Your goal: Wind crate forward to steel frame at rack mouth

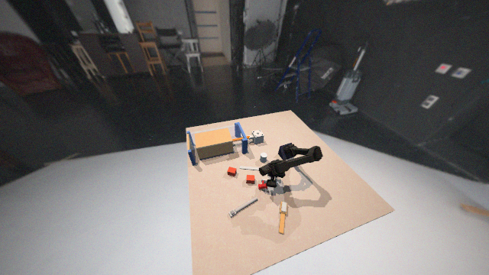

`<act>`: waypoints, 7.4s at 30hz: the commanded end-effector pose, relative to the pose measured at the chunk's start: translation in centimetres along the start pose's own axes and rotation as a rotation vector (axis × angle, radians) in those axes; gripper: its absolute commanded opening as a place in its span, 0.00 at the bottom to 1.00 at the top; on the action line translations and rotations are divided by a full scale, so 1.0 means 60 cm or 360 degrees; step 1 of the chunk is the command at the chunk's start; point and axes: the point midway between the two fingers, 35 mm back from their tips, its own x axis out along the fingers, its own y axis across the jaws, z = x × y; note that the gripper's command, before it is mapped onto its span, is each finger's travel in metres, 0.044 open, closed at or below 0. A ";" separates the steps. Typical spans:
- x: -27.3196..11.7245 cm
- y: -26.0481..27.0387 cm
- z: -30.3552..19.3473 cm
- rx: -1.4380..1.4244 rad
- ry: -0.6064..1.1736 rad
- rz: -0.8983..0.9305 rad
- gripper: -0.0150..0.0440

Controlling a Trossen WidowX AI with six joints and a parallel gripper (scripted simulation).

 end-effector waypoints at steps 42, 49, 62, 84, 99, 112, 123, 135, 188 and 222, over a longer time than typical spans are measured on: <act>0.036 -0.003 0.001 0.0001 -0.0003 -0.0003 0.69; 0.036 -0.003 0.001 0.0001 -0.0003 -0.0003 0.62; 0.036 -0.003 0.001 0.0001 -0.0003 -0.0003 0.47; 0.032 -0.003 0.000 0.0002 -0.0002 -0.0001 0.25; -0.169 -0.003 -0.001 0.0072 0.0008 -0.0007 0.25; -0.187 0.072 -0.077 0.0387 0.0131 0.0042 0.25; -0.214 0.197 -0.156 0.0841 0.0249 0.0086 0.25; -0.235 0.334 -0.194 0.1326 0.0279 0.0080 0.25; -0.190 0.714 -0.138 0.2192 0.0327 -0.0331 0.25; -0.189 0.716 -0.137 0.2062 0.0919 -0.1095 0.25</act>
